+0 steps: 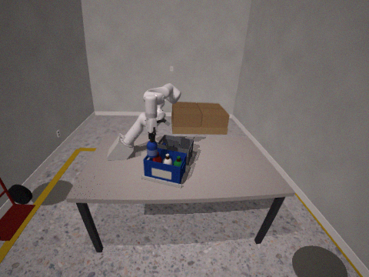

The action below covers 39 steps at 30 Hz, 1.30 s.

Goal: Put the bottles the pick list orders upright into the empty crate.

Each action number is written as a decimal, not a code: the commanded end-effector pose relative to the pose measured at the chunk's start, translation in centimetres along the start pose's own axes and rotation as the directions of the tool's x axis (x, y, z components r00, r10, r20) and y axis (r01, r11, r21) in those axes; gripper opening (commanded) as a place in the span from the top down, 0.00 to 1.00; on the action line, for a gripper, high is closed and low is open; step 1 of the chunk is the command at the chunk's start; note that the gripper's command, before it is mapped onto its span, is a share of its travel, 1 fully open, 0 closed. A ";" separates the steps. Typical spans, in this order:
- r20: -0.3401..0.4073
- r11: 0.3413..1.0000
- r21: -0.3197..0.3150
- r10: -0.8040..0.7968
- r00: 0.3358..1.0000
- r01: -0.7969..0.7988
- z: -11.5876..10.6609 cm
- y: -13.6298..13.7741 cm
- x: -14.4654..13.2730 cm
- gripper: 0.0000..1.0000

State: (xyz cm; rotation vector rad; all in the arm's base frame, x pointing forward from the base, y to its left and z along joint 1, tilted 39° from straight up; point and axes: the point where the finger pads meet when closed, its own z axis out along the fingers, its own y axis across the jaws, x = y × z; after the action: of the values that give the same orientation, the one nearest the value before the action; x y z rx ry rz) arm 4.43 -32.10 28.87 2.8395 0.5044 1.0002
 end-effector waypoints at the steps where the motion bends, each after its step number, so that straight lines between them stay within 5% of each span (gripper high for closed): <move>1: 0.002 1.000 -0.003 -0.002 1.000 0.002 -0.1 -0.2 0.6 1.00; 39: 0.002 1.000 -0.003 -0.002 1.000 0.002 -0.1 -2.9 6.8 1.00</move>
State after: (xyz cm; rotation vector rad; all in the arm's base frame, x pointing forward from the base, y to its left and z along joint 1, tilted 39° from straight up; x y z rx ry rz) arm 8.26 -27.43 32.10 2.8388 0.5054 0.9996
